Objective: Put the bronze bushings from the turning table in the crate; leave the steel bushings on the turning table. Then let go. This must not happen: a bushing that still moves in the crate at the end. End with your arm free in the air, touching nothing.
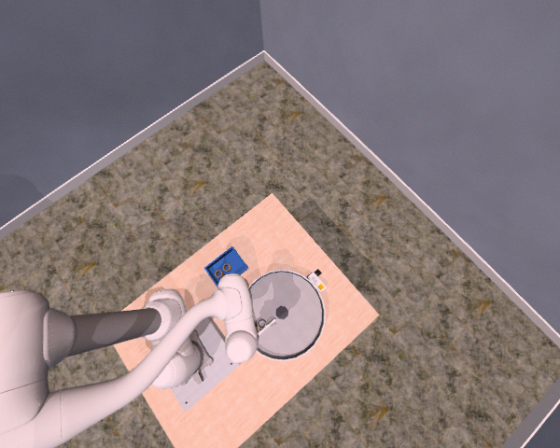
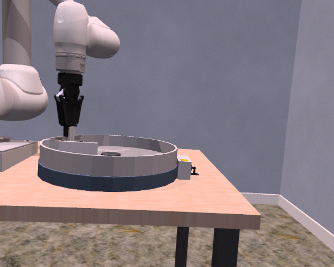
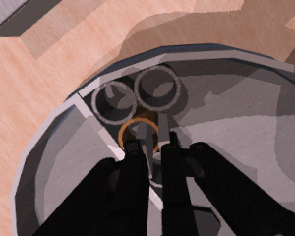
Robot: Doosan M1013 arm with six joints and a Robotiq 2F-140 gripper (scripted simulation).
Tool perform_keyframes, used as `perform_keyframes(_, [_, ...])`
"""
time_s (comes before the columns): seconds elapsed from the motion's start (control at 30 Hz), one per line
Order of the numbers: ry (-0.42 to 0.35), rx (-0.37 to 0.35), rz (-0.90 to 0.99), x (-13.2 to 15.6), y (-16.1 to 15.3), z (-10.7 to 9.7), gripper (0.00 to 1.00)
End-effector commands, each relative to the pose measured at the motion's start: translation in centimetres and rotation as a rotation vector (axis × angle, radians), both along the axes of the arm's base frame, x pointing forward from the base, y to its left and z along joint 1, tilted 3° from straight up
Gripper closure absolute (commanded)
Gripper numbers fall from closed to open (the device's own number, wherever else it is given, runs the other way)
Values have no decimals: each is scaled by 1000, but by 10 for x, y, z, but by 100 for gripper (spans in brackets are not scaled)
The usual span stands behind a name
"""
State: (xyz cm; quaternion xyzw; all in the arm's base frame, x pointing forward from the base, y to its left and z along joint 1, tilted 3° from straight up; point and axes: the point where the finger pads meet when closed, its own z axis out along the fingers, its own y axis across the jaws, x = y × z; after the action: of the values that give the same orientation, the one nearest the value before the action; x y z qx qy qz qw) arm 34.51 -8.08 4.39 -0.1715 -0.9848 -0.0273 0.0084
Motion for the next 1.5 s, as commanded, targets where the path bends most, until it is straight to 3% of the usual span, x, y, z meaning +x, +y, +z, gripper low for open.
perform_keyframes(0.0, [0,0,0,0,0,1,100])
perform_keyframes(0.2, [0,0,0,0,-1,9,100])
perform_keyframes(0.57, [0,0,0,0,-3,56,100])
perform_keyframes(0.8, [0,0,0,0,-4,70,100])
perform_keyframes(1.47, [0,0,0,0,-4,72,100])
